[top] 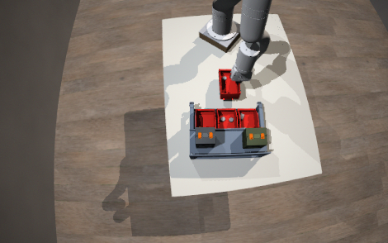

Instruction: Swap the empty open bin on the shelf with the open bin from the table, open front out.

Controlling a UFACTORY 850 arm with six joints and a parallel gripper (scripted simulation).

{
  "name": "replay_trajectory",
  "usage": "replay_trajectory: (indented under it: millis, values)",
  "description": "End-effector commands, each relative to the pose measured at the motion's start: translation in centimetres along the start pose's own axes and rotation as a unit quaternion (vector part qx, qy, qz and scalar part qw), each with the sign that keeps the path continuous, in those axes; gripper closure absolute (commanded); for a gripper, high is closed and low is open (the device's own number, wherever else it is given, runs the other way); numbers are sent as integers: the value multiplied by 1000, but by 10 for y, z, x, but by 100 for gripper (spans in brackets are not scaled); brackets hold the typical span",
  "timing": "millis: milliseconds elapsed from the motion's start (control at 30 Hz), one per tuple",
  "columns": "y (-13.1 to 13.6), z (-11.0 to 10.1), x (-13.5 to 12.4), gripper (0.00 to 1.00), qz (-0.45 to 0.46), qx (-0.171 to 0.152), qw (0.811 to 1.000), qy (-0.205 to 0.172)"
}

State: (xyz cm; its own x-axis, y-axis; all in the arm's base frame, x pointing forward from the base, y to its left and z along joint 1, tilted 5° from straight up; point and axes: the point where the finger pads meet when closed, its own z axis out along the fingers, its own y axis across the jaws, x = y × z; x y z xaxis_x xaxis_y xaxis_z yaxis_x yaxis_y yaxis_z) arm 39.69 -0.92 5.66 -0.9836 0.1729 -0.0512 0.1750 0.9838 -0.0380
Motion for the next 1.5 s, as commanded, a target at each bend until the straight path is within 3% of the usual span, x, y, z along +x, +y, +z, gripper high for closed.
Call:
replay_trajectory:
  millis: [0, 500, 1467]
  values:
    - [0, 7, -1, 100, 0, 6, 1000, -7]
    - [0, 26, -1, 100, 0, 6, 1000, -6]
    - [0, 33, -2, 100, 0, 6, 1000, -6]
